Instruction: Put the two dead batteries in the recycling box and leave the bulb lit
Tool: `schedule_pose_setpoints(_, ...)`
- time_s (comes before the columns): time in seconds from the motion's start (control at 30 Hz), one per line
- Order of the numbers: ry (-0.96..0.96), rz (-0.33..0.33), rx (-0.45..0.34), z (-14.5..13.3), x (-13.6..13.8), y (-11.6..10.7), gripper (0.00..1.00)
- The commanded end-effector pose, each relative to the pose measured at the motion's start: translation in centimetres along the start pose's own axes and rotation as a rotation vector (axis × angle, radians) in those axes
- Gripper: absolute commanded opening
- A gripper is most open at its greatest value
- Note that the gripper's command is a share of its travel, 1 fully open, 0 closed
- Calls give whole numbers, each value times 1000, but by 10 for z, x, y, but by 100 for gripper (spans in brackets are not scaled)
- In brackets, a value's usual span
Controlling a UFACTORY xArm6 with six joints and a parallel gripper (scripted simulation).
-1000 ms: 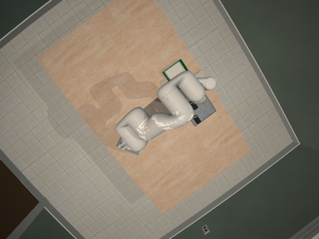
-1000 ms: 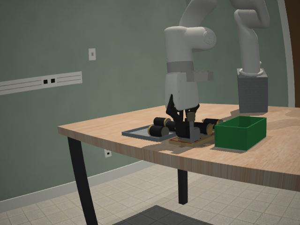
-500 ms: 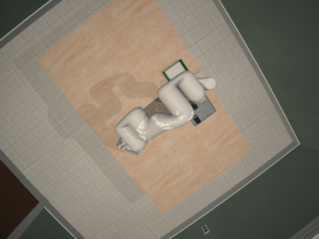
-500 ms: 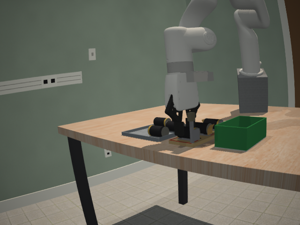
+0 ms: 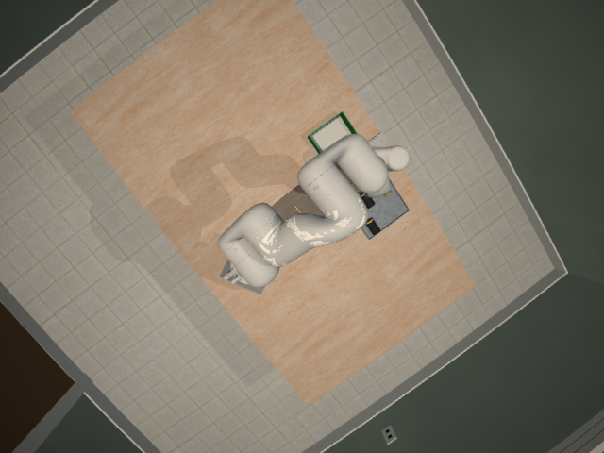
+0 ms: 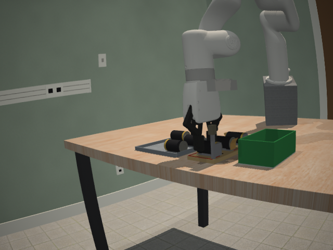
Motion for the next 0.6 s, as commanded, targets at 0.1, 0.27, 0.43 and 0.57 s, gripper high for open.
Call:
schedule_pose_setpoints(0.1, 0, -4, 1, 0, 1, -2, 51)
schedule_pose_setpoints(0.27, 0, -4, 1, 0, 1, -4, 51)
schedule_pose_setpoints(0.43, 0, -4, 1, 0, 1, -15, 51)
schedule_pose_setpoints(0.57, 0, -4, 1, 0, 1, -30, 51)
Point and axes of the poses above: the point where the finger pads meet when closed, its own y axis out along the fingers, its own x axis across the jaws, z = x × y, the point moved 7 cm from there along -y, back along the fingers, and after that the axes turned 13 degrees about y, right-handed, at the moved point
